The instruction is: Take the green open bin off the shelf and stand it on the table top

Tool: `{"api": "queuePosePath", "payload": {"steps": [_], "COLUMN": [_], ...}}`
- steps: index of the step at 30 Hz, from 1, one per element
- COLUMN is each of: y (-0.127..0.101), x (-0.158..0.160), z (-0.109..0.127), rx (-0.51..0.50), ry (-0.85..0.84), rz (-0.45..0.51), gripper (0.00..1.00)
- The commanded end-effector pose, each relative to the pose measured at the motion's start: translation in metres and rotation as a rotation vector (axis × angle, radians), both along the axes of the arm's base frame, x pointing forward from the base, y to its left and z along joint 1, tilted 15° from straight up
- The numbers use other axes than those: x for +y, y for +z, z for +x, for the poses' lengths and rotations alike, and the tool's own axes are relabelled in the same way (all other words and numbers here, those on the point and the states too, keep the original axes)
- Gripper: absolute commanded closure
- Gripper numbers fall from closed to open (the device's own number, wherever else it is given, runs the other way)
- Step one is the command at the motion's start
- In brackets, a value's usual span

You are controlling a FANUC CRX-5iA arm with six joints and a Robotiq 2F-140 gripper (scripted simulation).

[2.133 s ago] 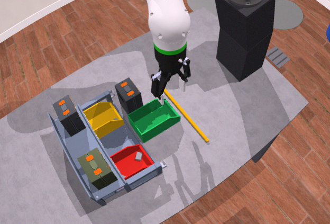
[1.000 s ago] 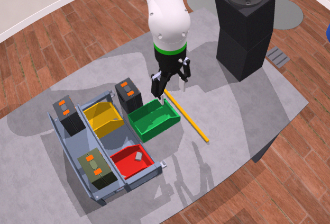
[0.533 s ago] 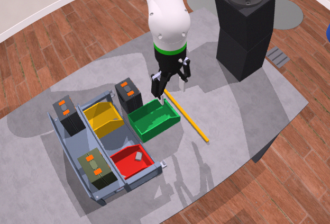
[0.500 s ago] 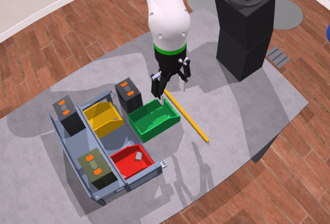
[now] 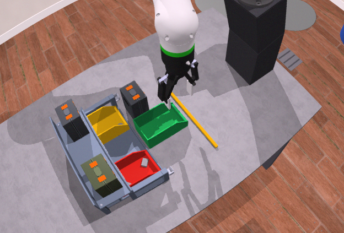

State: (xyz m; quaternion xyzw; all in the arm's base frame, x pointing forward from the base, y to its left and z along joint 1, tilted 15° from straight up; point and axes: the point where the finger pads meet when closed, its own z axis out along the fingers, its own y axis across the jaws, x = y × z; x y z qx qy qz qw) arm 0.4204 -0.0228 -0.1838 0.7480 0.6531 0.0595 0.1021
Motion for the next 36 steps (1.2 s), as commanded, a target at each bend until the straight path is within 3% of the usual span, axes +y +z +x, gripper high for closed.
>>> {"api": "queuePosePath", "payload": {"steps": [1, 13, 29, 30, 36], "y": [-0.0002, 0.0000, -0.0002, 0.0000, -0.0002], "x": [-0.0002, -0.0001, -0.0002, -0.0001, -0.0002], "z": [-0.0002, 0.0000, -0.0002, 0.0000, -0.0002], "rx": [-0.031, -0.006, -0.031, -0.006, -0.031], "ry": [0.011, 0.002, 0.011, 0.002, 0.011], "rz": [0.037, 0.007, 0.037, 0.007, 0.037], "gripper": [0.43, 0.43, 0.43, 0.43, 0.43]}}
